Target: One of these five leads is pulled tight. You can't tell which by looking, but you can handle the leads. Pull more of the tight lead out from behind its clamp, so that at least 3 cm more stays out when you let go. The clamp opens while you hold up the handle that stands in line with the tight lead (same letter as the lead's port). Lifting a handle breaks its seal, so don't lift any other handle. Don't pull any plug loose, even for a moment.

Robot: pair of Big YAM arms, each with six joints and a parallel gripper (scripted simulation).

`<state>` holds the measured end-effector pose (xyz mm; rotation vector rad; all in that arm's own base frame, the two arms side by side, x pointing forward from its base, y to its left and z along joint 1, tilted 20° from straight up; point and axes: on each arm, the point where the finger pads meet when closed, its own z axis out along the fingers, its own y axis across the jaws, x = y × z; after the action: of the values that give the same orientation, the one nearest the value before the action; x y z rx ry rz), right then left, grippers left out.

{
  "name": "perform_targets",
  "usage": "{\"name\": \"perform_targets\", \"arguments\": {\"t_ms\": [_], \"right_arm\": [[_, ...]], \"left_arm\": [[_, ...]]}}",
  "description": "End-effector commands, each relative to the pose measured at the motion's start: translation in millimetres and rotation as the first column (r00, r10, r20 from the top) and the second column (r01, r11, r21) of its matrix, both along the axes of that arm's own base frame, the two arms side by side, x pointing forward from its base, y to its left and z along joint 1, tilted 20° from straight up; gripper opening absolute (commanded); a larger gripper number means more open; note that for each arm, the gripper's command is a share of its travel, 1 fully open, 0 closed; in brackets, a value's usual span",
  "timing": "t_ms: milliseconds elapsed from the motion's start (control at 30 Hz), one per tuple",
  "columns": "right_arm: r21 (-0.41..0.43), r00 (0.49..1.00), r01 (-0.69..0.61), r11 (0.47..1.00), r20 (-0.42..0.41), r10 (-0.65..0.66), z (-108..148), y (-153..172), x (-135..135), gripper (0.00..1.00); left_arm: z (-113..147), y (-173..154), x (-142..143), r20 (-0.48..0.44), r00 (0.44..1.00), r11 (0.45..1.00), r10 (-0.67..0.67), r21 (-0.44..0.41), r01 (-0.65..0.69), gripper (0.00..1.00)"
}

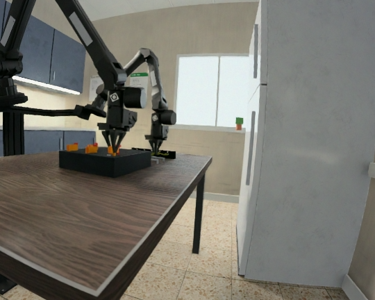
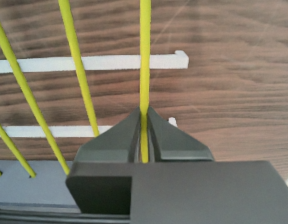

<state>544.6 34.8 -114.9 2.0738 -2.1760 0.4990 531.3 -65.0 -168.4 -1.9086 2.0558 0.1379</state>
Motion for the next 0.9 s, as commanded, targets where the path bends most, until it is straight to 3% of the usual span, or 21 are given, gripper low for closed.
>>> {"name": "perform_targets", "arguments": {"t_ms": [0, 867], "right_arm": [[0.007, 1.0, -0.011, 1.0, 0.023, 0.011, 67, 21, -3, 0.05], [0.007, 1.0, -0.011, 1.0, 0.023, 0.011, 67, 21, -3, 0.05]], "left_arm": [[21, 14, 7, 0.023, 1.0, 1.0, 0.021, 0.007, -0.021, 0.0], [49, 38, 9, 0.038, 0.999, 0.999, 0.032, 0.016, -0.032, 0.0]]}}
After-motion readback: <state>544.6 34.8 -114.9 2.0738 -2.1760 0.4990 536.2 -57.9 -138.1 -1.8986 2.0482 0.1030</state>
